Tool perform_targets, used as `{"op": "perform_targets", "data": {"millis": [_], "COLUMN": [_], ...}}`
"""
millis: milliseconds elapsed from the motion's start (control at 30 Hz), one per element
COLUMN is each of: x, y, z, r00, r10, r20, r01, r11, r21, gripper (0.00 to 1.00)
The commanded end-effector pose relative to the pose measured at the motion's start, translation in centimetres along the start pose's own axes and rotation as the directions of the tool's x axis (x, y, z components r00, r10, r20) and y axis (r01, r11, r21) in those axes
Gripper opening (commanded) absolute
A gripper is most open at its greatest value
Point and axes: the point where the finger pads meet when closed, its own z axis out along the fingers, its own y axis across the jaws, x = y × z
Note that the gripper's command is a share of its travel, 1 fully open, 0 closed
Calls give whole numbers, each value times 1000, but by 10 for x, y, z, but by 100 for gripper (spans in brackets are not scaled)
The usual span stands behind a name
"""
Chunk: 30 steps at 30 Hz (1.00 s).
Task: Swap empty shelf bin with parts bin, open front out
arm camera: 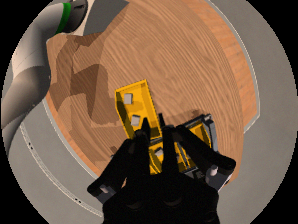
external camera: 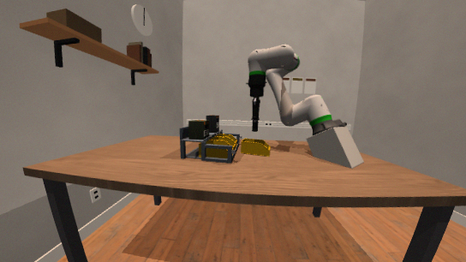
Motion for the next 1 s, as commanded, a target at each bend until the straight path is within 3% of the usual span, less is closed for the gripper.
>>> {"op": "perform_targets", "data": {"millis": [0, 967], "x": [0, 1], "y": [0, 1], "z": [4, 52], "r00": [1000, 1000], "r10": [0, 0], "r20": [1, 1], "r01": [0, 0], "r11": [1000, 1000], "r21": [-1, -1], "gripper": [24, 24]}}
